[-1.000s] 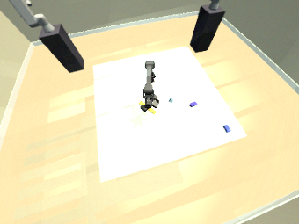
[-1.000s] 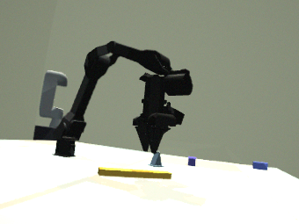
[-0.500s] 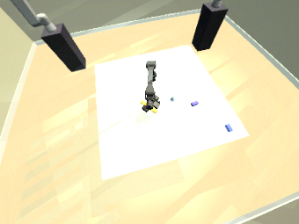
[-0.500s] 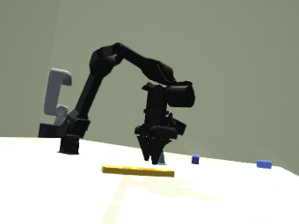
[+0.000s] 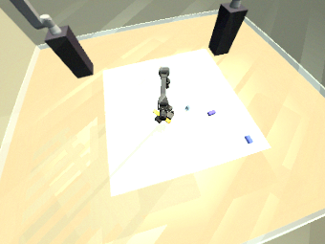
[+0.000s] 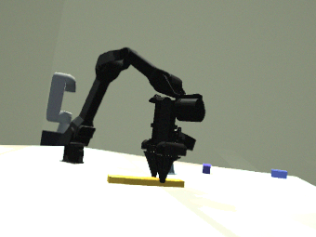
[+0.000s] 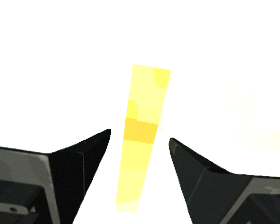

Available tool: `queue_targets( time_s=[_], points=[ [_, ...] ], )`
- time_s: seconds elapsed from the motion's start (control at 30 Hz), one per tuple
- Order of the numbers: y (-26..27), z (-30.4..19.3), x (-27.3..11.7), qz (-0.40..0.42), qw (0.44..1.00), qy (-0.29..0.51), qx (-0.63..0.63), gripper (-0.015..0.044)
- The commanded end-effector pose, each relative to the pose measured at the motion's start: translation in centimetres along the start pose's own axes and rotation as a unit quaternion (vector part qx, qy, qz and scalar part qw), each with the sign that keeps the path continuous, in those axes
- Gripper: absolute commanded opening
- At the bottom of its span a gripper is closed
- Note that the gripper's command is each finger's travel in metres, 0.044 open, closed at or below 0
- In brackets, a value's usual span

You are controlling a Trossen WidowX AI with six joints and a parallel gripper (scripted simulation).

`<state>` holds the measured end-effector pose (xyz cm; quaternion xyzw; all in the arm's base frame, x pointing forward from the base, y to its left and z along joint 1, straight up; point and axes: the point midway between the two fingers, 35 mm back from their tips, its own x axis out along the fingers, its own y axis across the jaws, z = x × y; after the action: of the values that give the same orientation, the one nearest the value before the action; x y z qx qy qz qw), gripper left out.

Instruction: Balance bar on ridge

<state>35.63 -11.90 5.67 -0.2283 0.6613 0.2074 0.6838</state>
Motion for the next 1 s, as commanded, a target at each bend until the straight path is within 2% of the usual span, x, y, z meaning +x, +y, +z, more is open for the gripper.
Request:
queue_targets(
  time_s=[0.0,0.43,0.63,0.93,0.97],
  points=[
    [0.15,-0.02,0.64,0.007,1.000,0.002,-0.002,0.0315],
    [0.15,-0.02,0.64,0.007,1.000,0.002,-0.002,0.0315],
    [0.08,-0.05,0.38,0.003,1.000,0.002,0.000,0.0157],
    [0.08,-0.05,0.38,0.003,1.000,0.002,0.000,0.0097],
    [0.07,-0.05,0.34,0.003,1.000,0.002,0.000,0.0071]
  ],
)
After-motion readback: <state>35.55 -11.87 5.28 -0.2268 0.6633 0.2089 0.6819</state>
